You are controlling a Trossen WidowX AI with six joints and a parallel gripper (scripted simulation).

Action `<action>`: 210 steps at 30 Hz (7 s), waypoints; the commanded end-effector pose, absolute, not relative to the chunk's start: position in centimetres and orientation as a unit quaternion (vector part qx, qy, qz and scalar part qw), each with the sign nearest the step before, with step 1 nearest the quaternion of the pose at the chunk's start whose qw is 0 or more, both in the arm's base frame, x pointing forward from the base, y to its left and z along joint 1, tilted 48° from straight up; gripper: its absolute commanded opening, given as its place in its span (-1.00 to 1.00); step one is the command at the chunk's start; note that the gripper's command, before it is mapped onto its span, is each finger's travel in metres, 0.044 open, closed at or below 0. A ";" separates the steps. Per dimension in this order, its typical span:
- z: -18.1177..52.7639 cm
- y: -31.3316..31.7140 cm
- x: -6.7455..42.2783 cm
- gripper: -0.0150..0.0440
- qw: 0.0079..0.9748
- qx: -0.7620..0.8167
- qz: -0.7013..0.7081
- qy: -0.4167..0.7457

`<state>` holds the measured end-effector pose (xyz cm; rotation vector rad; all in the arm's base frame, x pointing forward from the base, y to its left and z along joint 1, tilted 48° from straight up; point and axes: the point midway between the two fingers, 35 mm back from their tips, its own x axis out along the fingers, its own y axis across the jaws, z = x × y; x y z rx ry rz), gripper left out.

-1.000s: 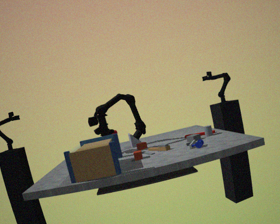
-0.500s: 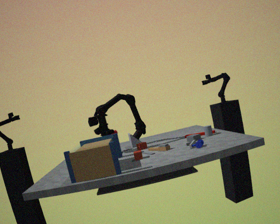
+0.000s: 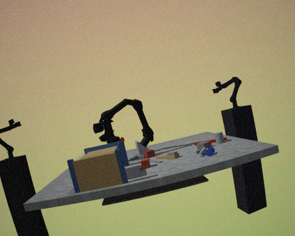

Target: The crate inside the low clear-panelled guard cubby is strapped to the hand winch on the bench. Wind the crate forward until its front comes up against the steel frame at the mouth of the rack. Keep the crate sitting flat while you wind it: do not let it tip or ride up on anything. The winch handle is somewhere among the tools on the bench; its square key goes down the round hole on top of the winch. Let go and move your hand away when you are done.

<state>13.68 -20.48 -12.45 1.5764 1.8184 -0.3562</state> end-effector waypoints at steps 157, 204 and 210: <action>-3.5 -29.4 13.1 -0.49 0.376 0.615 -0.167 0.672; -1.9 -27.1 11.7 0.40 0.509 0.574 -0.171 0.618; -1.3 -25.0 10.8 0.93 0.586 0.532 -0.177 0.584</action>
